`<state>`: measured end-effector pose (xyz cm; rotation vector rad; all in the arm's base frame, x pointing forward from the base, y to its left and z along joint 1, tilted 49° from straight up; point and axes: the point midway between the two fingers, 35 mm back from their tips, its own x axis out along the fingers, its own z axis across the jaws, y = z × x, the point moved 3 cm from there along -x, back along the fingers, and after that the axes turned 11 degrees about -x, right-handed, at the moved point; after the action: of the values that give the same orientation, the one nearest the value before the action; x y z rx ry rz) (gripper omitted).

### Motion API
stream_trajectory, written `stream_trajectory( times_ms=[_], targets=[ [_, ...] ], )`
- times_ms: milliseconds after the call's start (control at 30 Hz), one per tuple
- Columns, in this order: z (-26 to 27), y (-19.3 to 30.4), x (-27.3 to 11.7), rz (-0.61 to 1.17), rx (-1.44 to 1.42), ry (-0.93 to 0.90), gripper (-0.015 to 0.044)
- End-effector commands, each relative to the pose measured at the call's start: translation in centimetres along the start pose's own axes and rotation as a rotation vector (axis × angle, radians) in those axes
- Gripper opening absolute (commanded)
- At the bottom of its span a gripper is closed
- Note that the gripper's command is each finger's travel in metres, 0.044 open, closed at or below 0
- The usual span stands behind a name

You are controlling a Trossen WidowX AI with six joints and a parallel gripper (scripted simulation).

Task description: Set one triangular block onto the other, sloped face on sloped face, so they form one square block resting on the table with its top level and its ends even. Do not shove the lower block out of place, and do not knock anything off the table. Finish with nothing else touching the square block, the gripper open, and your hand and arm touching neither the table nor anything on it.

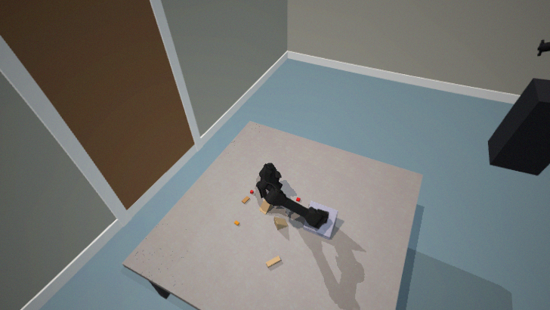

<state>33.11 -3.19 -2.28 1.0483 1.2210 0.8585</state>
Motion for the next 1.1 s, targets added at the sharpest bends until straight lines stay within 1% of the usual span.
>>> stream_trajectory(
  times_ms=[0, 600, 867, 1067],
  targets=[
    [0.0, 0.2, 0.6, 0.003, -0.003, -0.004, 0.0440],
    [-0.4, 0.6, 3.2, 0.020, -0.005, 0.002, 0.0440],
    [-0.4, 0.6, 3.2, 0.020, -0.005, 0.002, 0.0230],
    [-0.4, 0.6, 3.2, 0.020, -0.005, 0.002, 0.0190]
  ],
)
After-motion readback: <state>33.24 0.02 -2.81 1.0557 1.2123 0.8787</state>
